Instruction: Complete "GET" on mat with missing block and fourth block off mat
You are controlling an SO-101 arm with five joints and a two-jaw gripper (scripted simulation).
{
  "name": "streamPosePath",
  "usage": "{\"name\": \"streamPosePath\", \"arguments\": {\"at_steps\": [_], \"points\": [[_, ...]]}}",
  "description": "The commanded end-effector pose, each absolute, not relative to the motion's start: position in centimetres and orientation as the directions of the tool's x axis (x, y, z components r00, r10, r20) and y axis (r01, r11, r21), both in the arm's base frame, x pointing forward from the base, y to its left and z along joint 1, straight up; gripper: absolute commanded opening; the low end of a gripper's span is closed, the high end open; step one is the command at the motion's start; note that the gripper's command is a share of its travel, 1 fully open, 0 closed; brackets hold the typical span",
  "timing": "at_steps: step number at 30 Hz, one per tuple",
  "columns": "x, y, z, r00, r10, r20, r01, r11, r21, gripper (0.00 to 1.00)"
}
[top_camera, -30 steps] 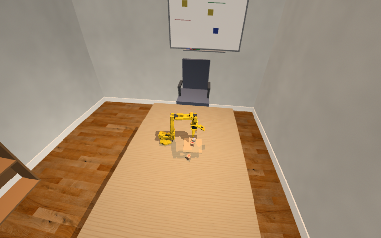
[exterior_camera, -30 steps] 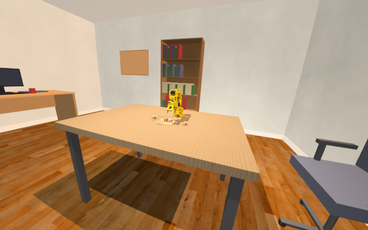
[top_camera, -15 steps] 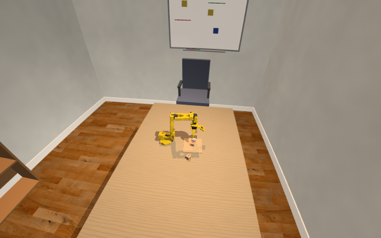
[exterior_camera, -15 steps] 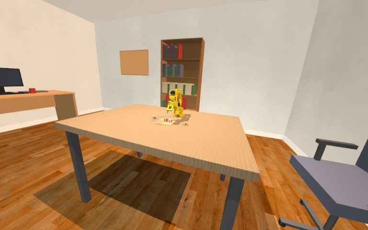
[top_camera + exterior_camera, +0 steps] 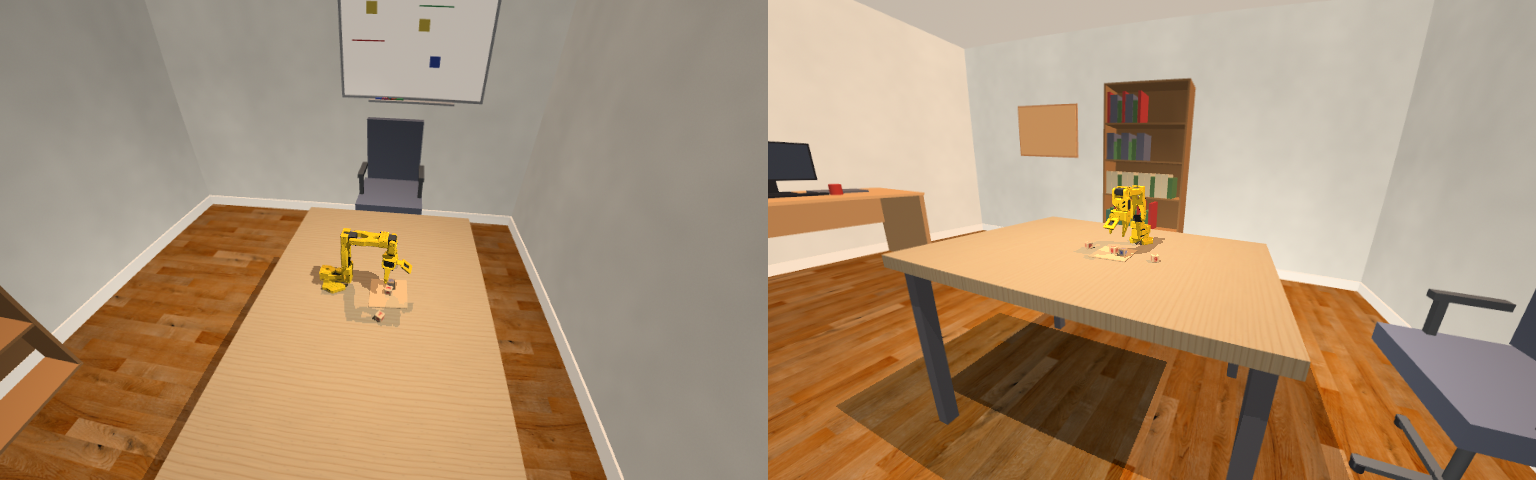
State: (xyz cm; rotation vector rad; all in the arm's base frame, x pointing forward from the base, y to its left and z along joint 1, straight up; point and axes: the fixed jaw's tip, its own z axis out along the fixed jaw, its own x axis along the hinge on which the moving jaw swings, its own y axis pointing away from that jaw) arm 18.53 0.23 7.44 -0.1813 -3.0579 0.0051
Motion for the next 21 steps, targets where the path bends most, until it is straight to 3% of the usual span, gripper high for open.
{"name": "streamPosePath", "arguments": {"at_steps": [1, 21], "points": [[19.45, -0.42, 9.30, -0.988, 0.149, -0.047, 0.149, 0.989, 0.004, 0.32], [19.48, -0.52, 9.30, -0.987, 0.153, -0.047, 0.153, 0.988, 0.004, 0.32]]}}
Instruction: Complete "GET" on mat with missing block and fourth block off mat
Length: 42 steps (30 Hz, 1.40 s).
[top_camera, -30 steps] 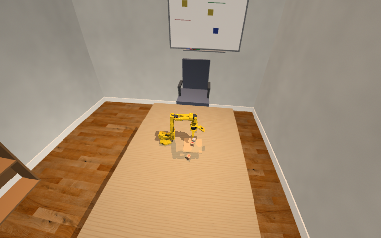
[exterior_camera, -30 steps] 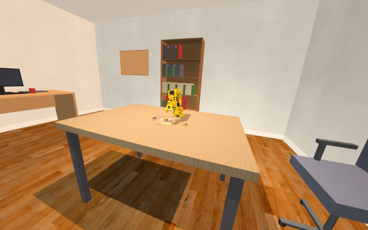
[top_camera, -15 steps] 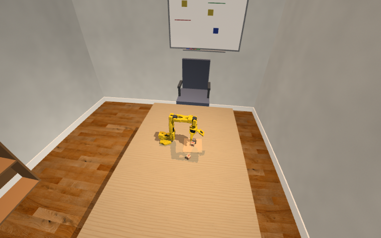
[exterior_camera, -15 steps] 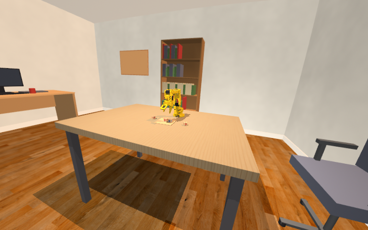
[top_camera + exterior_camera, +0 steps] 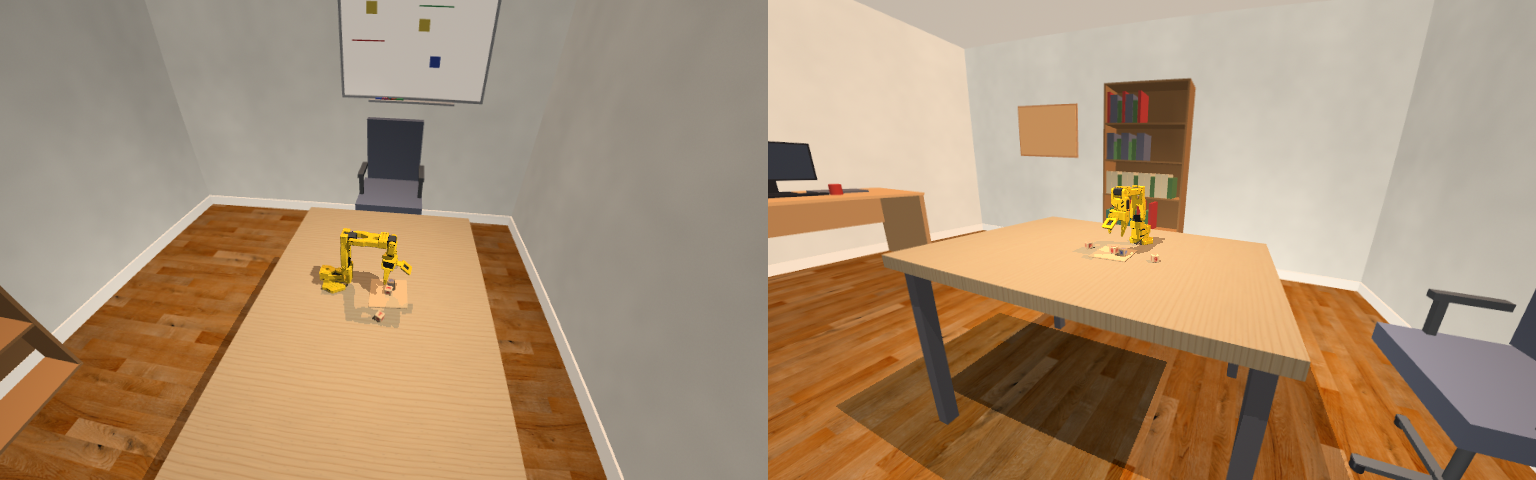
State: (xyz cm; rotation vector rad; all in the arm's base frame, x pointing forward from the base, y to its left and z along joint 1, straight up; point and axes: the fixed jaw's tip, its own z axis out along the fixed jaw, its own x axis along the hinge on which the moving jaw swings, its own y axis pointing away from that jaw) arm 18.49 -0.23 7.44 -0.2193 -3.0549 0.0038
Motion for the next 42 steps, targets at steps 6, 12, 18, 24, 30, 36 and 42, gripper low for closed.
{"name": "streamPosePath", "arguments": {"at_steps": [6, 12, 18, 24, 30, 36, 42], "points": [[19.9, -2.3, 9.3, -0.969, 0.239, -0.053, 0.240, 0.971, 0.005, 0.32], [20.2, -6.6, 9.2, -0.905, 0.419, -0.067, 0.420, 0.907, 0.005, 0.32], [19.8, -9.7, 9.1, -0.840, 0.538, -0.076, 0.539, 0.842, 0.006, 0.32], [19.0, -12.7, 8.9, -0.763, 0.641, -0.085, 0.642, 0.766, 0.006, 0.32], [18.8, -13.1, 8.9, -0.750, 0.656, -0.087, 0.658, 0.753, 0.007, 0.32], [18.8, -13.1, 8.9, -0.750, 0.656, -0.087, 0.658, 0.753, 0.007, 0.32], [18.8, -13.1, 8.9, -0.750, 0.656, -0.087, 0.658, 0.753, 0.007, 0.32]]}}
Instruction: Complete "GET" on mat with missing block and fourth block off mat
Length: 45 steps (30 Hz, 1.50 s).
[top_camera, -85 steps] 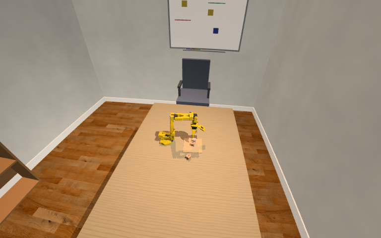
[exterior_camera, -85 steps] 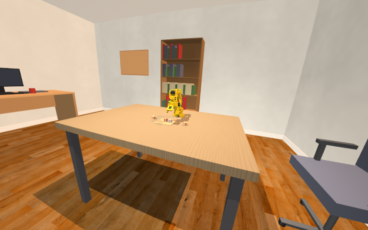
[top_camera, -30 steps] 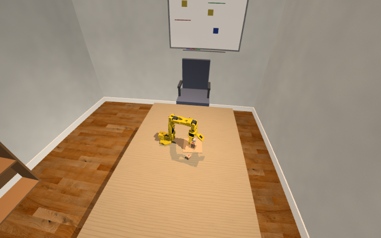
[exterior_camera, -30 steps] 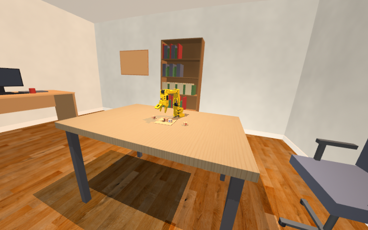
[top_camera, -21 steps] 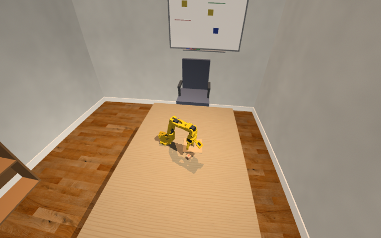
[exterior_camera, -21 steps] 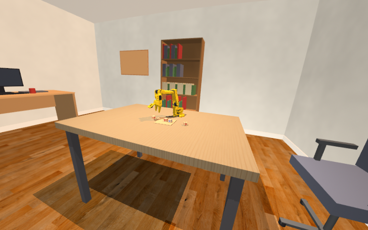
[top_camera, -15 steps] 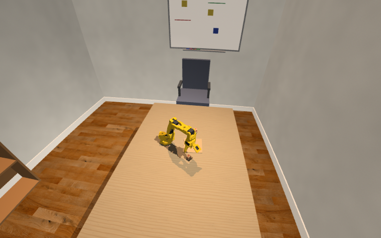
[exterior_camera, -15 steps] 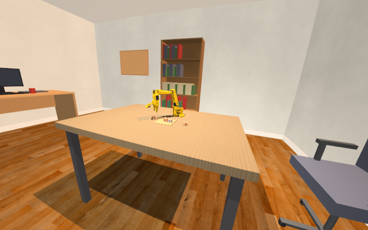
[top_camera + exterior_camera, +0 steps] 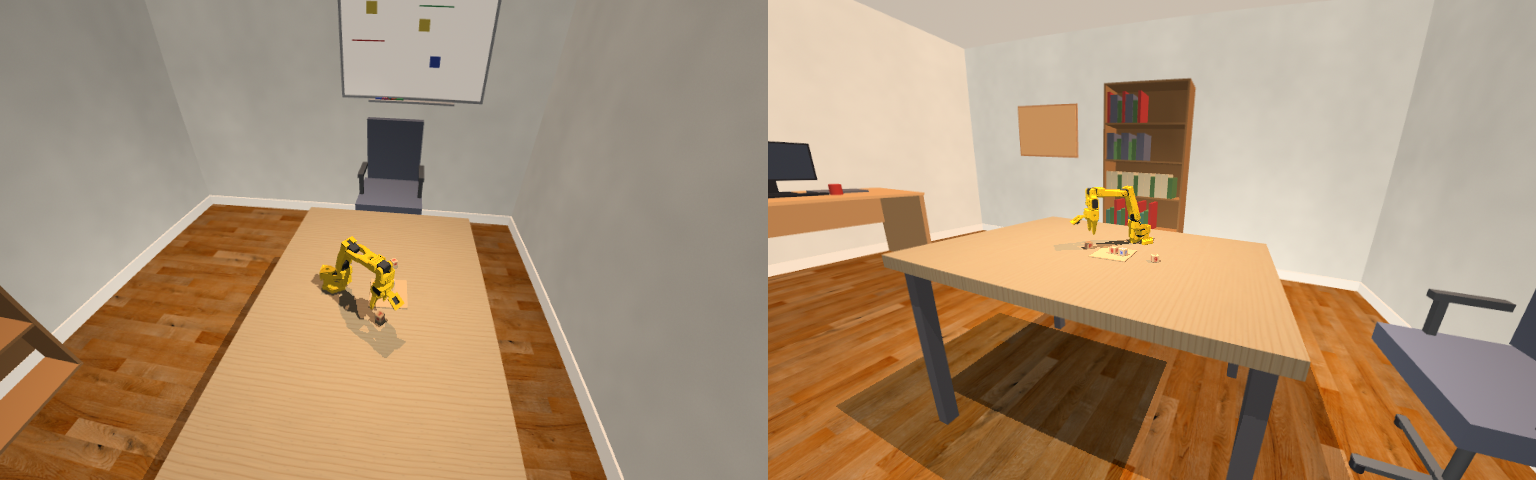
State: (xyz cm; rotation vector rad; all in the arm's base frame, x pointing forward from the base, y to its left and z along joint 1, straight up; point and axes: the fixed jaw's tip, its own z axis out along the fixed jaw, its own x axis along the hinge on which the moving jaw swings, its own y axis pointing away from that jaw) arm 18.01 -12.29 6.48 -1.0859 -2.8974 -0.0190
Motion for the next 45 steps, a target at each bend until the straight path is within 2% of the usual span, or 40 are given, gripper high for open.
{"name": "streamPosePath", "arguments": {"at_steps": [1, 13, 32, 45], "points": [[18.8, -13.1, 8.9, -0.750, 0.656, -0.087, 0.658, 0.753, 0.007, 0.32], [18.9, -13.2, 9.7, -0.746, 0.653, -0.130, 0.657, 0.753, 0.010, 0.32], [18.2, -12.6, 18.2, -0.632, 0.567, -0.528, 0.649, 0.760, 0.040, 0.32], [18.0, -12.5, 18.8, -0.620, 0.557, -0.552, 0.647, 0.761, 0.041, 0.32]]}}
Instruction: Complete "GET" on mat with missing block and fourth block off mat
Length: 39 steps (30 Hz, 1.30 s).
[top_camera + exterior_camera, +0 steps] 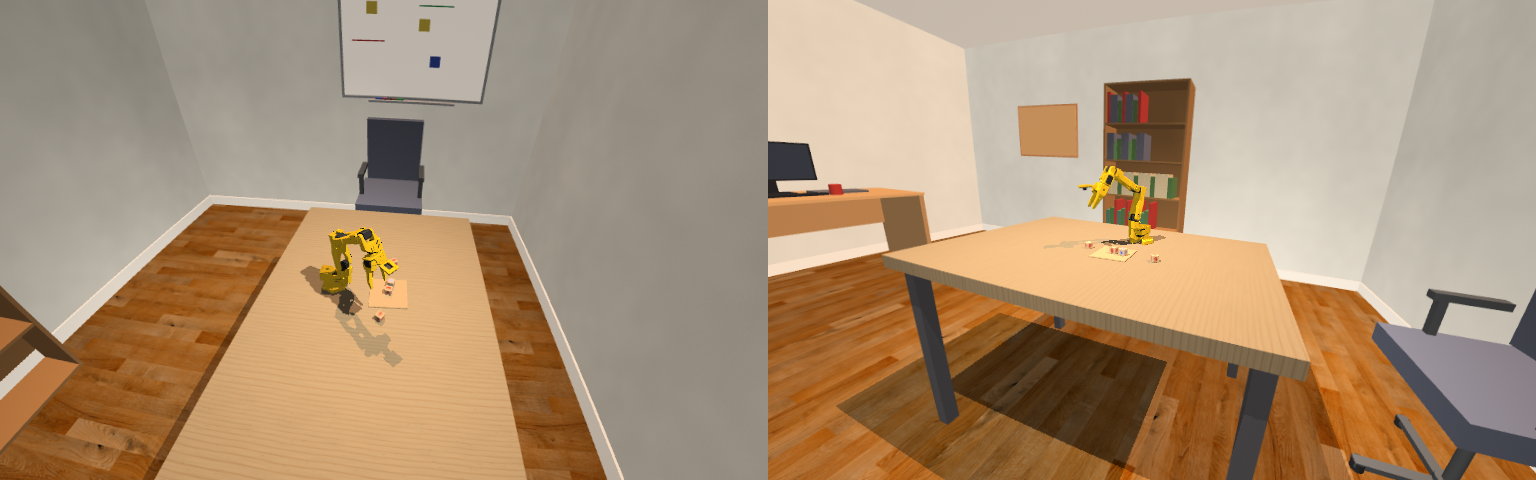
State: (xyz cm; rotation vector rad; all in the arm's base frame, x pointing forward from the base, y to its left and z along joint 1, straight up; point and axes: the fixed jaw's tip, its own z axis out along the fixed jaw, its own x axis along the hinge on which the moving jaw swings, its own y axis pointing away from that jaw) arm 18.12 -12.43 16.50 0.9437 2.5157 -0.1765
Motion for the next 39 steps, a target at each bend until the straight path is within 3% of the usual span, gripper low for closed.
{"name": "streamPosePath", "arguments": {"at_steps": [1, 20, 39], "points": [[18.02, -12.53, 18.76, -0.621, 0.556, -0.552, 0.647, 0.762, 0.041, 0.32], [17.97, -12.60, 18.65, -0.679, 0.484, -0.552, 0.587, 0.809, -0.012, 0.32], [17.75, -12.87, 18.27, -0.832, 0.214, -0.512, 0.350, 0.918, -0.186, 0.32]]}}
